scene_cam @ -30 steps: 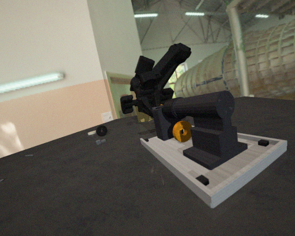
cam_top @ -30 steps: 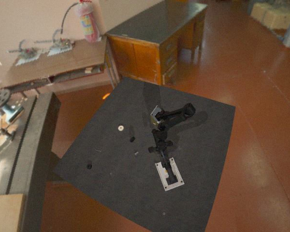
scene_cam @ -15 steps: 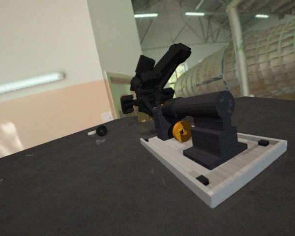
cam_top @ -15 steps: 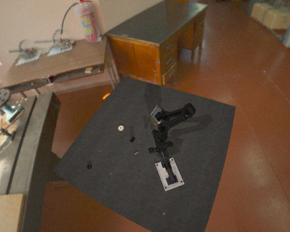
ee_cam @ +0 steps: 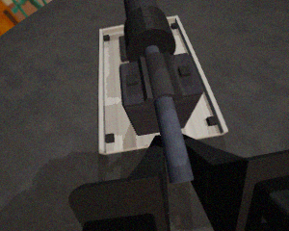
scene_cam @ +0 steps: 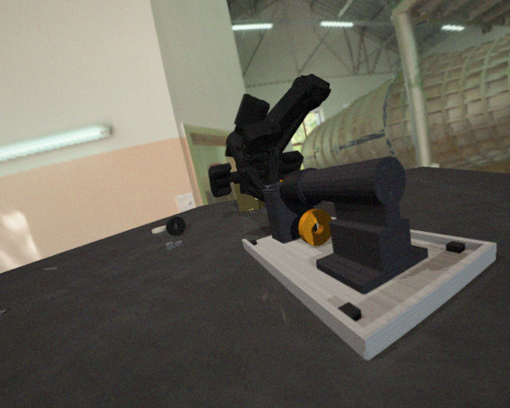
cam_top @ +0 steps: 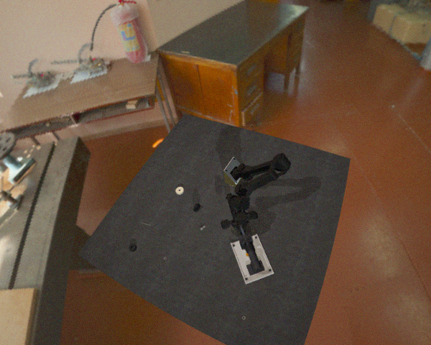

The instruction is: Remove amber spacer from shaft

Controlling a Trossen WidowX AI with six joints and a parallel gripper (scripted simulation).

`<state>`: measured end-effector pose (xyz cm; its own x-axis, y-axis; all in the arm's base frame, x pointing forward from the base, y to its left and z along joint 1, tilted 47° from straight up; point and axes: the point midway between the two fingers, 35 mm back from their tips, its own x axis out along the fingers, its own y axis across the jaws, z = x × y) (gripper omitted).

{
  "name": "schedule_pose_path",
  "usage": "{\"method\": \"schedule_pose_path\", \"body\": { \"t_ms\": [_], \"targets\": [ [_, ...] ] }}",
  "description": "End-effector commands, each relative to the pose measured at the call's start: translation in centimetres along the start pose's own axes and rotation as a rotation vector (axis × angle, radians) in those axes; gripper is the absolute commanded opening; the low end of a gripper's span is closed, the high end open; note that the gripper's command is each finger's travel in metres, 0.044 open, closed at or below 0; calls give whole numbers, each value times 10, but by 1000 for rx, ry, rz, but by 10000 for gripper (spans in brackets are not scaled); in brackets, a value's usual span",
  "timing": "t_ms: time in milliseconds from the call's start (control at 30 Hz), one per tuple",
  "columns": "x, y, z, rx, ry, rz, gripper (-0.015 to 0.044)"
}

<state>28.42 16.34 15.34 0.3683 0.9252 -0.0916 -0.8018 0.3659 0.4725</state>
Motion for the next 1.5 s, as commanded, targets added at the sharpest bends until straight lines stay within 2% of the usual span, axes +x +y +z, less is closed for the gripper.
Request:
{"method": "schedule_pose_path", "body": {
  "t_ms": [0, 1467],
  "targets": [
    [2, 0, 4, -4, -4, 0, 0],
    [10, 0, 13, -4, -4, 1, 0]
  ]
}}
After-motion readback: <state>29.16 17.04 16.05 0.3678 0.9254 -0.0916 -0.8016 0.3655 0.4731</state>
